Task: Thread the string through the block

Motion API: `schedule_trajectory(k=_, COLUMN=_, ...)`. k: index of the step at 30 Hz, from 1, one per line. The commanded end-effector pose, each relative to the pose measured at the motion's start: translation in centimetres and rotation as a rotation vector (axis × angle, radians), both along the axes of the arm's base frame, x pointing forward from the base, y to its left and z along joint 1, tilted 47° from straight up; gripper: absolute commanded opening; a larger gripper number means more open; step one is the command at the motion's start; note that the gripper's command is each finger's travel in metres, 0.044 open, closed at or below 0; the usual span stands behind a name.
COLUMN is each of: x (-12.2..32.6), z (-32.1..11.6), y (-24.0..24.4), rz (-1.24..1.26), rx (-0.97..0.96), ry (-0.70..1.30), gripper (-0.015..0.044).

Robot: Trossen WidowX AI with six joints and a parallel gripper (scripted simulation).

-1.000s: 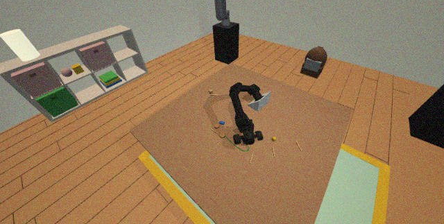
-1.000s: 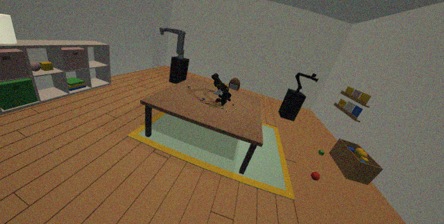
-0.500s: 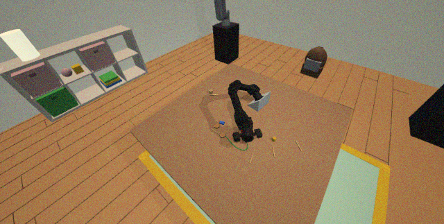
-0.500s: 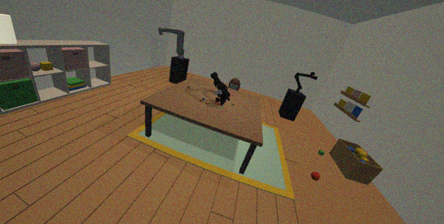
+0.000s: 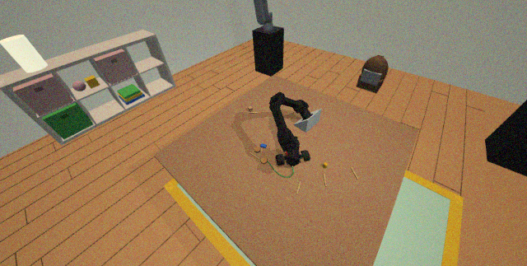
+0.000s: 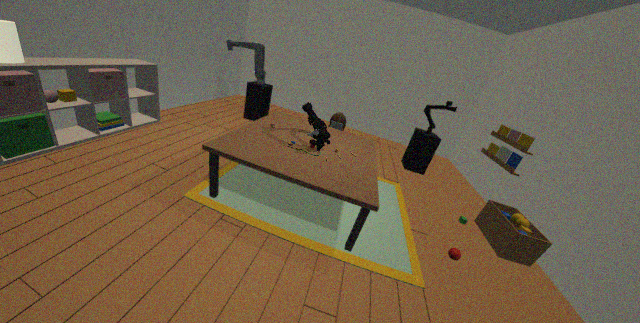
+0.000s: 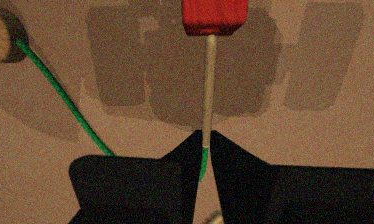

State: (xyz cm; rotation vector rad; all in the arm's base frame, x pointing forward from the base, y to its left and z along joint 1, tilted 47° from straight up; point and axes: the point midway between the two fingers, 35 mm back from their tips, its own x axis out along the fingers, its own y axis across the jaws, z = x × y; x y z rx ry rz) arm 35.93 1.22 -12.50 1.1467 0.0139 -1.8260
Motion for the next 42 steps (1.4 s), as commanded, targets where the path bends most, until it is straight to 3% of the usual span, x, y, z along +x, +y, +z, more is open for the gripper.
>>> schedule_trajectory(k=1, x=0.0, z=0.3, y=-0.1, rz=0.006, rx=-0.002, ry=-0.003, gripper=0.0)
schedule_trajectory(k=42, x=-3.1, z=2.7, y=-2.1, rz=0.006, rx=-0.003, ry=-0.001, gripper=0.0)
